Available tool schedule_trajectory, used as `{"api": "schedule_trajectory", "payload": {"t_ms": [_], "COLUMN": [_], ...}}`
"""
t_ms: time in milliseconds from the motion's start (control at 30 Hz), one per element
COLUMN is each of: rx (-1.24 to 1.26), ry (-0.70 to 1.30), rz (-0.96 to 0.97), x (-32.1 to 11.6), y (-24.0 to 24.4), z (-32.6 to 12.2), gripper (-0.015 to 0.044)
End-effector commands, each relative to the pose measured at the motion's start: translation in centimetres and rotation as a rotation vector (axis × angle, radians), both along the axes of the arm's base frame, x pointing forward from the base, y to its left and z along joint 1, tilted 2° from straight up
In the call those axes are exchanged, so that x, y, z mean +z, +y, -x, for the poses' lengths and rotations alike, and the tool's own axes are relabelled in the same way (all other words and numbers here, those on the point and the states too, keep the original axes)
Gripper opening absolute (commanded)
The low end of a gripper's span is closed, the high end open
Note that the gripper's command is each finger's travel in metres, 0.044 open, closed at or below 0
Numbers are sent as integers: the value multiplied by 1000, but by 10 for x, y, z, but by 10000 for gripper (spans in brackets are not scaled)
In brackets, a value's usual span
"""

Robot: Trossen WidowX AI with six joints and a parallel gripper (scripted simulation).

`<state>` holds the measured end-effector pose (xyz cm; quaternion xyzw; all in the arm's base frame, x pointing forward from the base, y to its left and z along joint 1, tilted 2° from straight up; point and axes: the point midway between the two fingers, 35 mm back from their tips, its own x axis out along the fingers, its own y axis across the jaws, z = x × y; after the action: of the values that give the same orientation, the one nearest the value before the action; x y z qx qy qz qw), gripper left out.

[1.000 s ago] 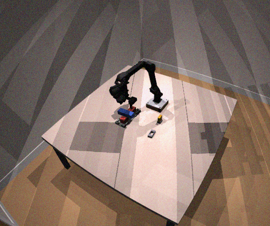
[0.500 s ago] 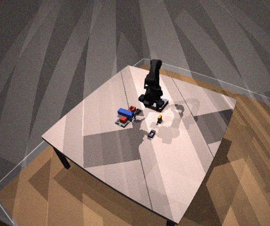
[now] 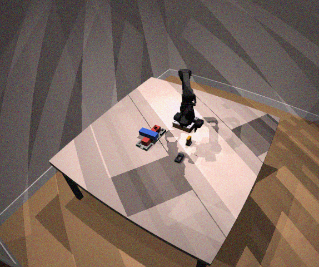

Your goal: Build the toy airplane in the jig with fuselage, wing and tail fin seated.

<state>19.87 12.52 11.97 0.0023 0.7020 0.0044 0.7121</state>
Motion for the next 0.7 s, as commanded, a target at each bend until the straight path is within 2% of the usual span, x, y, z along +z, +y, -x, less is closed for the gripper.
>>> {"api": "schedule_trajectory", "payload": {"t_ms": [0,667], "rx": [-5,-5], "ry": [26,26], "rz": [12,12], "x": [-39,-61], "y": [-2,-2], "z": [7,7], "gripper": [440,440]}}
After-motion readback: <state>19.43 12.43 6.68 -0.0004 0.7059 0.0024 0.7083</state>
